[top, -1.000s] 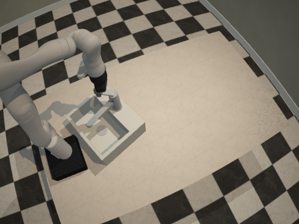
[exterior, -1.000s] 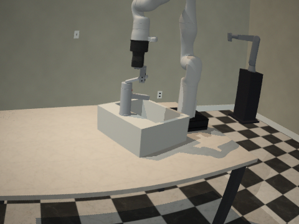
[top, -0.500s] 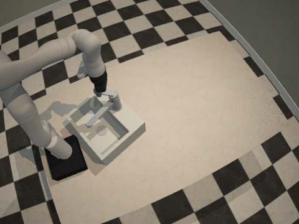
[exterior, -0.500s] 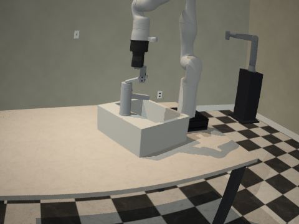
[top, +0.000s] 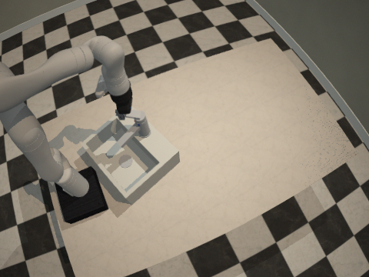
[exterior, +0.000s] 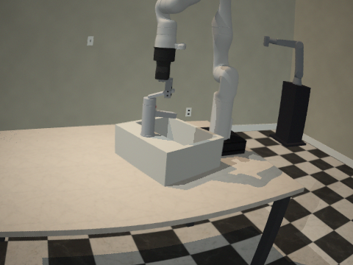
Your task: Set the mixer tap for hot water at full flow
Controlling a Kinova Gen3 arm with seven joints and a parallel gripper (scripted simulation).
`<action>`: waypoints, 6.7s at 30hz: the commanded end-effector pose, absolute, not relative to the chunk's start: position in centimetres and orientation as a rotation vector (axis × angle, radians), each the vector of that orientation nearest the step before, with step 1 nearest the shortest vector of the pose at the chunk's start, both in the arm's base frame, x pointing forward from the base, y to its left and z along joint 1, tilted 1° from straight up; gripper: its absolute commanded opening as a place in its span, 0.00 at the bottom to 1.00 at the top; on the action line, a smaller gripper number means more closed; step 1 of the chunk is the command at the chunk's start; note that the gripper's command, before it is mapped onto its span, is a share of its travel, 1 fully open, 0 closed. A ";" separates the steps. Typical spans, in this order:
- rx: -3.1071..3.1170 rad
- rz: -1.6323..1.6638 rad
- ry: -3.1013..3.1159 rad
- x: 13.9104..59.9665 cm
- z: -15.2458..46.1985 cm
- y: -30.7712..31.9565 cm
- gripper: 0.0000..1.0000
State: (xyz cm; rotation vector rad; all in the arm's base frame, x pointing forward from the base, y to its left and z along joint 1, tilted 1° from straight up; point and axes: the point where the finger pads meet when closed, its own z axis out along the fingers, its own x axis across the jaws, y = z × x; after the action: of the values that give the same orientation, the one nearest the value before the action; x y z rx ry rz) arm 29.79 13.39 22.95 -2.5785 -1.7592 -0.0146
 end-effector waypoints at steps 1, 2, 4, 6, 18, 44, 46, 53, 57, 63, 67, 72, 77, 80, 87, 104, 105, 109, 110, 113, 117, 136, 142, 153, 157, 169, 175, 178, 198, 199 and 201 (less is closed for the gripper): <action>-2.579 -0.017 -1.759 29.8 23.0 13.4 0.00; -2.579 -0.017 -1.759 29.8 23.0 13.4 0.00; -2.579 -0.017 -1.759 29.8 23.0 13.4 0.00; -2.579 -0.017 -1.759 29.8 23.0 13.4 0.00; -2.579 -0.017 -1.759 29.8 23.0 13.4 0.00; -2.579 -0.017 -1.759 30.1 23.5 13.3 0.00; -2.579 -0.017 -1.759 30.1 23.5 13.3 0.00; -2.579 -0.017 -1.759 30.1 23.5 13.3 0.00; -2.579 -0.017 -1.759 30.1 23.5 13.3 0.00; -2.579 -0.017 -1.759 30.1 23.5 13.3 0.00; -2.579 -0.017 -1.759 30.2 23.6 13.2 0.00; -2.579 -0.017 -1.759 30.2 23.6 13.2 0.00; -2.579 -0.017 -1.759 30.2 23.6 13.2 0.00; -2.579 -0.017 -1.759 30.2 23.6 13.2 0.00; -2.579 -0.017 -1.759 30.2 23.6 13.2 0.00; -2.579 -0.017 -1.759 30.2 23.6 13.2 1.00; -2.579 -0.017 -1.759 30.2 23.6 13.2 1.00; -2.579 -0.017 -1.759 30.2 23.6 13.2 1.00; -2.579 -0.017 -1.759 30.2 23.6 13.2 1.00; -2.579 -0.017 -1.759 30.2 23.6 13.2 1.00; -2.579 -0.017 -1.759 30.2 23.6 13.2 1.00; -2.579 -0.017 -1.759 30.2 23.6 13.2 1.00; -2.579 -0.017 -1.759 30.2 23.6 13.2 1.00; -2.579 -0.017 -1.759 30.2 23.6 13.2 1.00; -2.579 -0.017 -1.759 30.2 23.6 13.2 1.00; -2.579 -0.017 -1.759 30.2 23.6 13.2 1.00; -2.579 -0.017 -1.759 30.2 23.8 13.2 1.00; -2.579 -0.017 -1.759 30.2 24.1 13.2 1.00; -2.579 -0.017 -1.759 30.2 28.6 13.1 1.00; -2.579 -0.017 -1.759 30.2 28.6 13.1 1.00; -2.579 -0.017 -1.759 30.2 28.9 13.1 1.00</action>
State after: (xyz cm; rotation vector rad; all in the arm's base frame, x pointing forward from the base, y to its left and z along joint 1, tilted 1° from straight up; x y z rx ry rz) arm 30.06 13.09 28.45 -2.5763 -1.7584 -0.0065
